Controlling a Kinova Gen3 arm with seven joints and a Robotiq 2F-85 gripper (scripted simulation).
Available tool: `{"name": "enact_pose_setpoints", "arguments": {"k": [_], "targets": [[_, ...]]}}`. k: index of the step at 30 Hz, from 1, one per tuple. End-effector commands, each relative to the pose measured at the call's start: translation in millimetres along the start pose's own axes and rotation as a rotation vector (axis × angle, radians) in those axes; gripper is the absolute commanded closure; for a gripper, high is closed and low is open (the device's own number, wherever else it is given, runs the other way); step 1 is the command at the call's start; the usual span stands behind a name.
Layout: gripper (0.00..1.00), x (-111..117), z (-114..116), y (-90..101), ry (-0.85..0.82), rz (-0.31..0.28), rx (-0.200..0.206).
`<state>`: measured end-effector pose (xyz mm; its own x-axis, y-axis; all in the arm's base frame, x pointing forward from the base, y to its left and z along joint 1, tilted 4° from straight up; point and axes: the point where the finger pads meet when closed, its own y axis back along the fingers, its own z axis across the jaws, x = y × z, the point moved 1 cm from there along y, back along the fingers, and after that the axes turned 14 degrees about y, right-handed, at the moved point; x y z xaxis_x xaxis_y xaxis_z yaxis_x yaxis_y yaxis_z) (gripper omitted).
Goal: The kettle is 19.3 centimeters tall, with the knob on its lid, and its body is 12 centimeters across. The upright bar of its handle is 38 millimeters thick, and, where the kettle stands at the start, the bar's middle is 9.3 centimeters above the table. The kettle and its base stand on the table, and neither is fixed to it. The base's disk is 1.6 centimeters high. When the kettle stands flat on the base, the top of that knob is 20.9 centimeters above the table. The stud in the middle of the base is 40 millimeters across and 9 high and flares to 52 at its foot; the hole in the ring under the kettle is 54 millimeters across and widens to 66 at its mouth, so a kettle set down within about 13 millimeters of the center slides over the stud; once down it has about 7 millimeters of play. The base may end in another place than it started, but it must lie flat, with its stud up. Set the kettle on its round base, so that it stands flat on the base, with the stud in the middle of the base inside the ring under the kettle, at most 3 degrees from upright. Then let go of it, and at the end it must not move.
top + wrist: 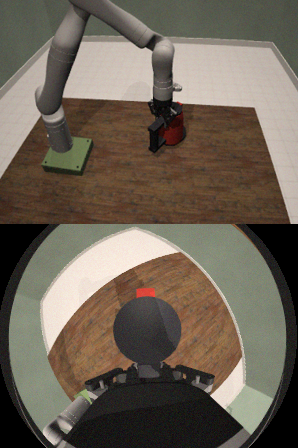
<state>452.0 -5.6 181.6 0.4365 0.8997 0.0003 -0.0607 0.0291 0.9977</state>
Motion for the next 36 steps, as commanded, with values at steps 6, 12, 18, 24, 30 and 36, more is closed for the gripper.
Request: {"name": "enact_pose_setpoints", "arguments": {"k": [6,12,18,24,30,36], "targets": [[1.0,24,-6,0.5,0.011,0.001,-0.002],[1.0,38,-9,0.6,0.011,0.001,-0.002],[1.0,46,-11,0.6,0.011,0.001,-0.002],[1.0,56,-13,0.7,0.011,0.001,-0.002],[1.0,61,-15,0.7,0.011,0.001,-0.002],[1.0,65,-16,0.7,0.011,0.001,-0.002]]}}
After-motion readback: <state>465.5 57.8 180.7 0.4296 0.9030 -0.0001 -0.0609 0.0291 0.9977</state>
